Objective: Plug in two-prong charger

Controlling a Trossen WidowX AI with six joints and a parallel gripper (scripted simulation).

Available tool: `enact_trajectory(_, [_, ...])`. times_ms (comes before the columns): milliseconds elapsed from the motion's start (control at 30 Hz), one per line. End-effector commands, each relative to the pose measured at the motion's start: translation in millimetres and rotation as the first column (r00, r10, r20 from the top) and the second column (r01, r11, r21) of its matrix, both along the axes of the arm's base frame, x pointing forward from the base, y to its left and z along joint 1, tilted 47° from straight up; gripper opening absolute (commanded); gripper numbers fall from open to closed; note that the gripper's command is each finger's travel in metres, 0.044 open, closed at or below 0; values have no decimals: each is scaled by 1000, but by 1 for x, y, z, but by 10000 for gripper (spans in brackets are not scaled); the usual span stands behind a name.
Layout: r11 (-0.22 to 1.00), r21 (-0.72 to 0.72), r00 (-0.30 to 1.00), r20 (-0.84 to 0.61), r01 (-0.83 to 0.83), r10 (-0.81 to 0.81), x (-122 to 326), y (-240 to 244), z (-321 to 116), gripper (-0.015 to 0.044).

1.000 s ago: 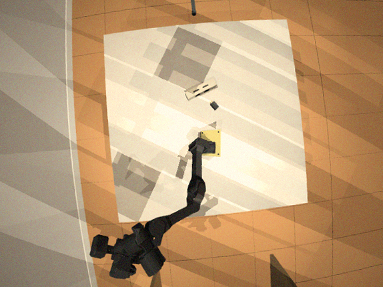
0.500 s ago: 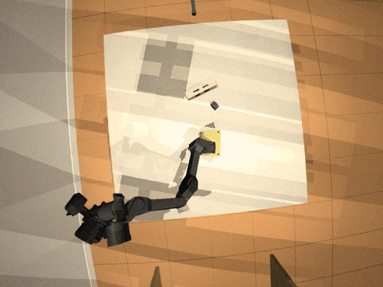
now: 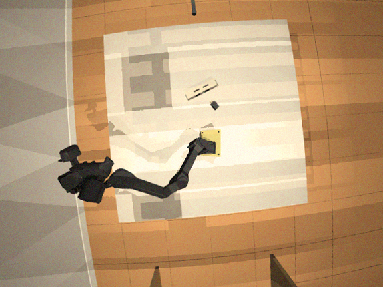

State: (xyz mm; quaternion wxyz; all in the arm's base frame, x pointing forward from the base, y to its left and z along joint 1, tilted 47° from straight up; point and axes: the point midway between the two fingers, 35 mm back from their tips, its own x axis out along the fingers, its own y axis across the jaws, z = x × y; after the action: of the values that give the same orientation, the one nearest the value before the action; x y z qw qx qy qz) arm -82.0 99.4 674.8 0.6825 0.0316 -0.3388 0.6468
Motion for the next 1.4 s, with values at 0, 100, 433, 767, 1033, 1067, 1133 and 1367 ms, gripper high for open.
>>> enact_trajectory(0, [998, -23, 995, -82, 52, -53, 51, 18, -3, 440])
enact_trajectory(100, [994, -46, 988, -121, 95, -100, 83, 29, -9, 440])
enact_trajectory(433, [954, -138, 931, -221, 267, -292, 190, 50, -40, 440])
enact_trajectory(767, [881, -232, 845, -266, 411, -464, 272, 52, -81, 440])
enact_trajectory(1033, [799, -359, 762, -279, 482, -585, 336, 46, -130, 440])
enact_trajectory(1067, [788, -376, 751, -279, 488, -598, 344, 45, -137, 440])
enact_trajectory(1133, [765, -408, 731, -278, 498, -623, 359, 43, -150, 440])
enact_trajectory(1367, [682, -521, 661, -267, 513, -701, 406, 30, -201, 440])
